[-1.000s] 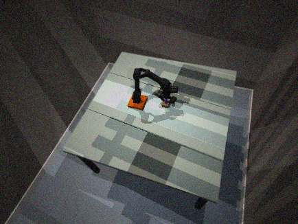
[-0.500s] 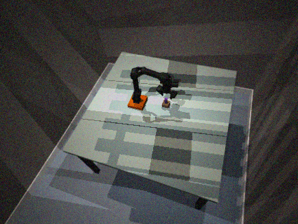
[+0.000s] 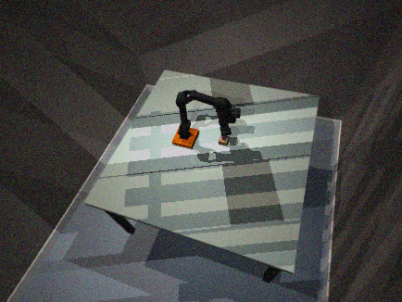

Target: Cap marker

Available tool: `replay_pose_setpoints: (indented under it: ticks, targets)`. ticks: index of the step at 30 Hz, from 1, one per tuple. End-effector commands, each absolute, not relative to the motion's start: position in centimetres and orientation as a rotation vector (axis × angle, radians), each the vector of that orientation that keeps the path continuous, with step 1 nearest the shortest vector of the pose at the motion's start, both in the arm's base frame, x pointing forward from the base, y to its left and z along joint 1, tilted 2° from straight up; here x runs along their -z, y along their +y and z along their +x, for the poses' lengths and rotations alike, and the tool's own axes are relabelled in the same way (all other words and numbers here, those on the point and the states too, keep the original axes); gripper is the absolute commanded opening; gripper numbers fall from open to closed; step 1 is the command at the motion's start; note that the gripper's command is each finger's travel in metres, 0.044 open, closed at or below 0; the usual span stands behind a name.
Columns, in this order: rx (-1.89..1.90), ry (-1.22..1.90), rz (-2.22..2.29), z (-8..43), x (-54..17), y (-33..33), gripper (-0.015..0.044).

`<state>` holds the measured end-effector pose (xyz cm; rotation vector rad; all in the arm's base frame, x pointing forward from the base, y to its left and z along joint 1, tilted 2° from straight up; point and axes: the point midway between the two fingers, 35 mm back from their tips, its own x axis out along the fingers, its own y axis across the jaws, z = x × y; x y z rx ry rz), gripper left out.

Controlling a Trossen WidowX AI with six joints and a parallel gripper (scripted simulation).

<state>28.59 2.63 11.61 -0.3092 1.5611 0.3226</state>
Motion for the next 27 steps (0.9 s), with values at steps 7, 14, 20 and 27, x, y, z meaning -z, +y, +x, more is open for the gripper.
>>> replay_pose_setpoints:
  ticks: [7,14,20,27]
  targets:
    - [0.054,1.589,0.069,28.7,-12.6,2.3,0.0]
    - [0.054,1.589,0.069,28.7,-12.5,2.3,0.0]
    - [0.054,1.589,0.069,28.7,-11.8,2.3,0.0]
    - [0.054,1.589,0.069,28.7,-10.8,2.3,0.0]
